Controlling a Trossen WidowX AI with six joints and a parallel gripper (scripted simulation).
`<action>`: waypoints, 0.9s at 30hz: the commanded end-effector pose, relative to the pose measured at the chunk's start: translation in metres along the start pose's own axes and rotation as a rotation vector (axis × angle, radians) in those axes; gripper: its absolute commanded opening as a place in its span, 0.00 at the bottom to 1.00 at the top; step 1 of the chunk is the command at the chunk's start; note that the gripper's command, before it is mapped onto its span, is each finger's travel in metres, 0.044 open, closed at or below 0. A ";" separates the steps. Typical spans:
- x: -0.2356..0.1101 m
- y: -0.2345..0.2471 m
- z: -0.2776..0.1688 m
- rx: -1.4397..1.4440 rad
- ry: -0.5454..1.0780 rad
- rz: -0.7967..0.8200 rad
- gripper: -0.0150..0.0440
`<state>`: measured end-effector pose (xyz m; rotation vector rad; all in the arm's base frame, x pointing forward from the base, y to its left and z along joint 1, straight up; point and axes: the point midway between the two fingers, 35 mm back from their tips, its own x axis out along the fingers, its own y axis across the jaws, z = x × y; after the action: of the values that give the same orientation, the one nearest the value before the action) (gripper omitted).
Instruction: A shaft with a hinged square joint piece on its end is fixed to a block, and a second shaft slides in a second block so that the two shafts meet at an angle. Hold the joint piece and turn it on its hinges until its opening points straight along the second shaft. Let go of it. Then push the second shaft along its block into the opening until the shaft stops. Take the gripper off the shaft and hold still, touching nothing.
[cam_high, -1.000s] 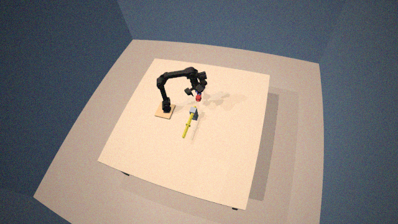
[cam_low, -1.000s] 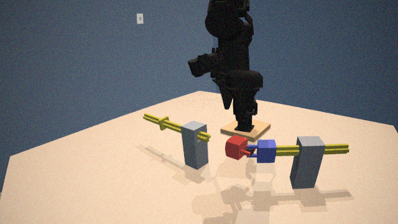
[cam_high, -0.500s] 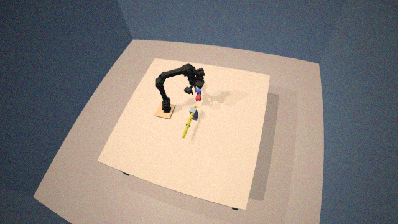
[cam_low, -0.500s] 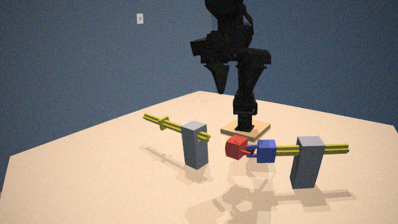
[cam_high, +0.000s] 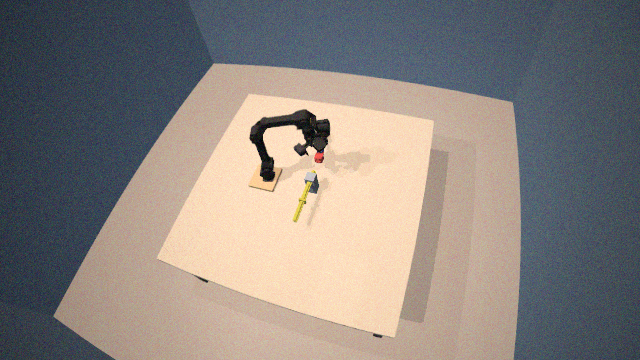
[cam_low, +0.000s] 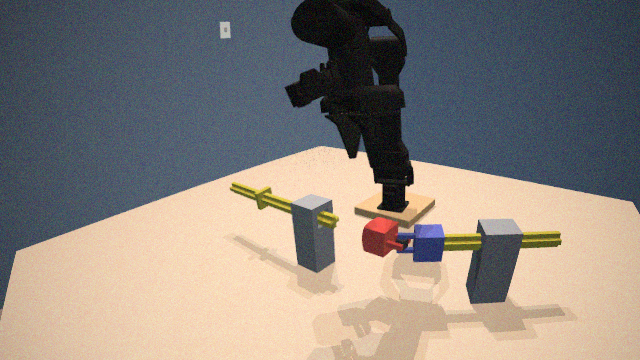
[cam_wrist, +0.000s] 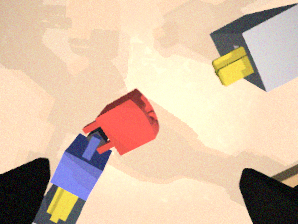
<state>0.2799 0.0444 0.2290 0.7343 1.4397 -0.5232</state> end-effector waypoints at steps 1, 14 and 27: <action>0.007 -0.008 0.006 0.132 0.051 0.019 1.00; 0.022 -0.034 0.025 0.536 0.208 0.084 1.00; 0.033 -0.060 0.040 0.935 0.372 0.158 1.00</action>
<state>0.2697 -0.0160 0.1910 1.6286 1.4365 -0.9419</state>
